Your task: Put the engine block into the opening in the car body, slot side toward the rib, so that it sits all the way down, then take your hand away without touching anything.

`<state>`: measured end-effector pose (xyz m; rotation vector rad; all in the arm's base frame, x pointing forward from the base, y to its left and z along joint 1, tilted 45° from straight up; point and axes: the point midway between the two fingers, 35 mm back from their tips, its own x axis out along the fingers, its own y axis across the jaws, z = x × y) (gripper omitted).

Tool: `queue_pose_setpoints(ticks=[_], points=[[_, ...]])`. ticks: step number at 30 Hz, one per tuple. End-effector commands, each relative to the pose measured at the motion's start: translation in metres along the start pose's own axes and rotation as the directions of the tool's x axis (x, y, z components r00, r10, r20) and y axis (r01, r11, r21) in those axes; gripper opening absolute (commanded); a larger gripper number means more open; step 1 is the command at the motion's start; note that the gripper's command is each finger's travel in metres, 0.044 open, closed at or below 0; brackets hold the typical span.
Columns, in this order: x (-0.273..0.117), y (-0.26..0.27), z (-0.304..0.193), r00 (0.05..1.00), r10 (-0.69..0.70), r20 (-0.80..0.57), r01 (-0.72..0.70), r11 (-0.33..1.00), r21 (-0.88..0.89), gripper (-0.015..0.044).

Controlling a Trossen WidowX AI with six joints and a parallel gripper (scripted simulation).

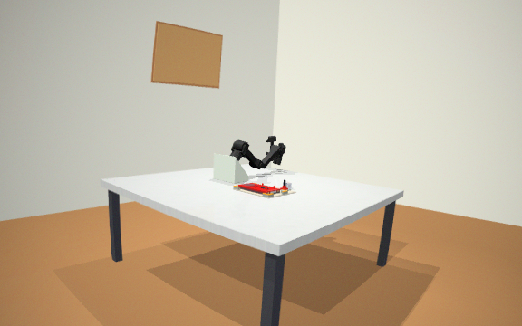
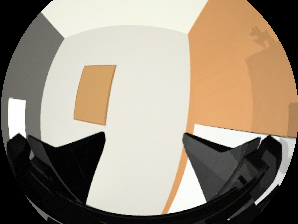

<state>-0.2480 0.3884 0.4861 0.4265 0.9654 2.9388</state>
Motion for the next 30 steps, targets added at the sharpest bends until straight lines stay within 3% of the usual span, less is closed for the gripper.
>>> queue_pose_setpoints(ticks=[1,5,17,30], points=[[0.0,0.0,0.0,1.0,0.0,0.0,0.0,1.0,0.0,0.0426],[0.002,0.013,0.003,1.0,0.016,0.017,-0.016,1.0,-0.024,0.044],[0.004,0.118,0.021,0.969,0.191,0.156,-0.15,0.959,-0.24,0.044],[-0.019,0.261,0.024,0.849,0.467,0.249,-0.332,0.836,-0.436,0.044]])
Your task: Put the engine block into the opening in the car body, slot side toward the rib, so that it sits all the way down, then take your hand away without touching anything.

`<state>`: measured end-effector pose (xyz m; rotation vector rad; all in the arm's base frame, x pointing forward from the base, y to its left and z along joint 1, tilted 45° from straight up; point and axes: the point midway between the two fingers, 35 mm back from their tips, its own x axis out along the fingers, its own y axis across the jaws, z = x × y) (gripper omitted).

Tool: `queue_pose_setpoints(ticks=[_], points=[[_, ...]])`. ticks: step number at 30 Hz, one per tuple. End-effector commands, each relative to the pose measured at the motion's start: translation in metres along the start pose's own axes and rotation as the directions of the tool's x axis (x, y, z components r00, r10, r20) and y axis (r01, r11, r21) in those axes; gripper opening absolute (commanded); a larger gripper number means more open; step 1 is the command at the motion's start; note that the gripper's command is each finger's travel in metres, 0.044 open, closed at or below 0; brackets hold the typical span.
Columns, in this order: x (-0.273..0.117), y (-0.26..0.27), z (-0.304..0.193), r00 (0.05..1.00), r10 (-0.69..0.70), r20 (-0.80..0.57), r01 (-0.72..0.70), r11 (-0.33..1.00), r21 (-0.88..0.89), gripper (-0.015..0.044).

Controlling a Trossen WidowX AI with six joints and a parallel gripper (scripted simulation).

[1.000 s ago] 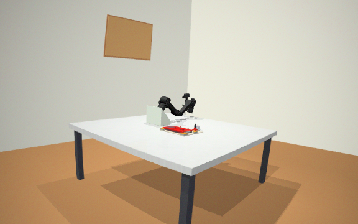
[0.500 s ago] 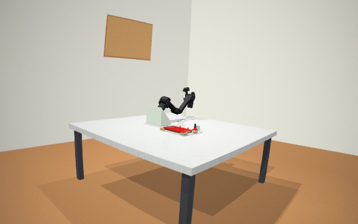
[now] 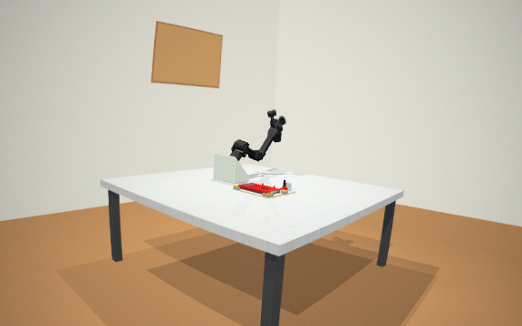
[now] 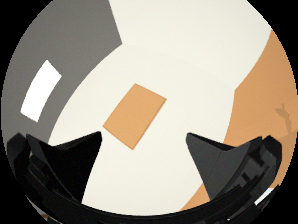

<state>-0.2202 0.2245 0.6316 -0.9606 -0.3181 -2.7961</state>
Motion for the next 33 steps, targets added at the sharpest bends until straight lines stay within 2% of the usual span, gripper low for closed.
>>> queue_pose_setpoints(ticks=[1,9,17,25,33], points=[[0.006,0.051,0.018,0.992,0.099,0.079,-0.095,0.994,-0.049,0.044],[0.004,0.136,0.044,0.941,0.279,0.192,-0.256,0.957,-0.136,0.044],[-0.016,0.219,0.065,0.84,0.46,0.289,-0.406,0.885,-0.227,0.044],[-0.053,0.298,0.083,0.685,0.628,0.369,-0.54,0.778,-0.321,0.044],[-0.107,0.369,0.097,0.48,0.766,0.426,-0.65,0.638,-0.414,0.044]])
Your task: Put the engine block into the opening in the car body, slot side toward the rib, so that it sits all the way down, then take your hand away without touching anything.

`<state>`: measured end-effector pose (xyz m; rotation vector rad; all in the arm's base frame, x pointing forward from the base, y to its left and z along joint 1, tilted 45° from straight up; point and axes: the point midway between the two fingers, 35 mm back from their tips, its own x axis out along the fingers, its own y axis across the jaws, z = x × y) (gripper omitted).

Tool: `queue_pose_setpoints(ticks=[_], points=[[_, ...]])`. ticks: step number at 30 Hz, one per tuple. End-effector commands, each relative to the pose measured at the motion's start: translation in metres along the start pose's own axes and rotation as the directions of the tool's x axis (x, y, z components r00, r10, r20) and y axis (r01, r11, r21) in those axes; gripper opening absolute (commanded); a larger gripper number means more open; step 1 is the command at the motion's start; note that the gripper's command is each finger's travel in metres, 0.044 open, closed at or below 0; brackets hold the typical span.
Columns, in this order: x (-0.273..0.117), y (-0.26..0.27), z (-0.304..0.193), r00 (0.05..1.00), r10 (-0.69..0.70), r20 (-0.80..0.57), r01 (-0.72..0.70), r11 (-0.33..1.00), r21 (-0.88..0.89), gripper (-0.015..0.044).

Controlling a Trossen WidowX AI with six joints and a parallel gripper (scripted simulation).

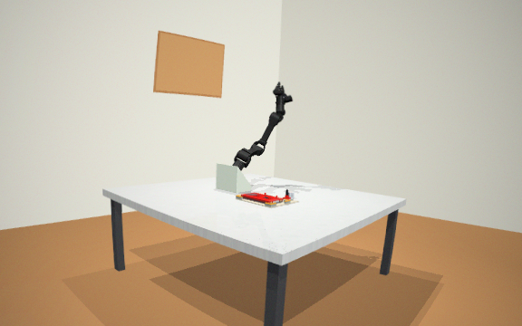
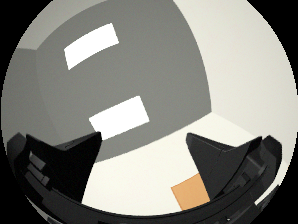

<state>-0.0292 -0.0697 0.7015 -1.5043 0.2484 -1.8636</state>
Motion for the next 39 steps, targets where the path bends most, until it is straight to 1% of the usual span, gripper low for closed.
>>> queue_pose_setpoints(ticks=[1,6,12,18,25,29,39], points=[[0.01,0.047,0.025,0.988,0.12,0.099,-0.12,0.993,-0.004,0.044],[0.013,0.096,0.051,0.95,0.242,0.198,-0.244,0.97,-0.013,0.044],[0.007,0.152,0.084,0.873,0.379,0.308,-0.384,0.922,-0.049,0.044],[-0.009,0.206,0.117,0.763,0.502,0.407,-0.508,0.855,-0.103,0.044],[-0.033,0.245,0.144,0.654,0.576,0.49,-0.605,0.787,-0.119,0.044],[-0.051,0.27,0.161,0.571,0.622,0.535,-0.659,0.737,-0.154,0.044],[-0.123,0.341,0.209,0.266,0.715,0.647,-0.776,0.557,-0.296,0.044]])
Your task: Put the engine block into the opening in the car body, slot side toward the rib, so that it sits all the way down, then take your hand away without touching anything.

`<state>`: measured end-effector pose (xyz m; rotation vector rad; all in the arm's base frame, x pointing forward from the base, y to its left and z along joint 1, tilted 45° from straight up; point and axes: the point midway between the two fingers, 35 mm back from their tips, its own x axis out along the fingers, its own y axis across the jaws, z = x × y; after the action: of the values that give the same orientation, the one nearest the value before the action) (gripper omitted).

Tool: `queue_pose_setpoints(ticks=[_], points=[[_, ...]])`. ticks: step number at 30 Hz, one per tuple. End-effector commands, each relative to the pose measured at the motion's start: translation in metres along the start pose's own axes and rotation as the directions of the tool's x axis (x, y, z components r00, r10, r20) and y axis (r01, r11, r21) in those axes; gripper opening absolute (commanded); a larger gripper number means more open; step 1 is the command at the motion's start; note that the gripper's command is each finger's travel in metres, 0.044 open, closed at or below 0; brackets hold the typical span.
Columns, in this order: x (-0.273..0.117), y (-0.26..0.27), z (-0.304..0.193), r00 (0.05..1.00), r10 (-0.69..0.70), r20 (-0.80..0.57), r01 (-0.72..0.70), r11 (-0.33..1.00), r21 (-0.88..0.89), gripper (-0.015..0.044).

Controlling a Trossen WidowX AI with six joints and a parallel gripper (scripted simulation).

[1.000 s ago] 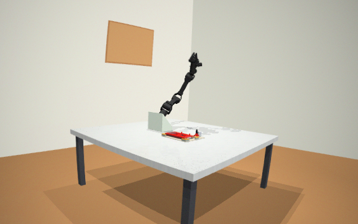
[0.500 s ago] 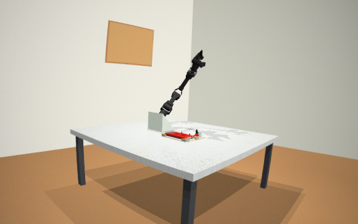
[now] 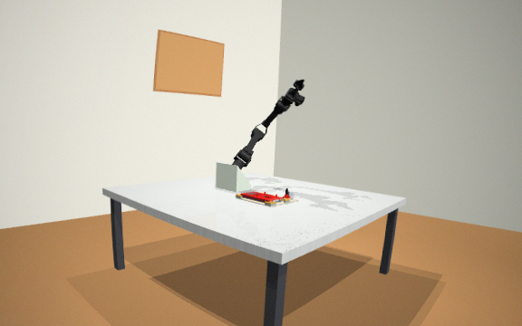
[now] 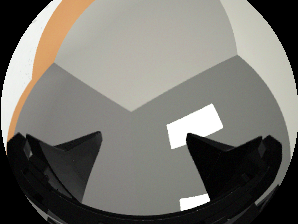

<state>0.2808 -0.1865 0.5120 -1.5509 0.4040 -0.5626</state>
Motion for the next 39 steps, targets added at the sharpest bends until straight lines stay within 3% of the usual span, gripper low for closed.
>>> queue_pose_setpoints(ticks=[1,10,19,39], points=[[0.018,0.043,0.025,0.986,0.13,0.104,-0.131,0.991,0.01,0.044],[0.032,0.117,0.066,0.892,0.366,0.264,-0.38,0.925,0.001,0.044],[0.026,0.185,0.104,0.733,0.557,0.39,-0.595,0.803,-0.03,0.044],[-0.039,0.304,0.184,0.172,0.795,0.582,-0.93,0.326,-0.171,0.044]])
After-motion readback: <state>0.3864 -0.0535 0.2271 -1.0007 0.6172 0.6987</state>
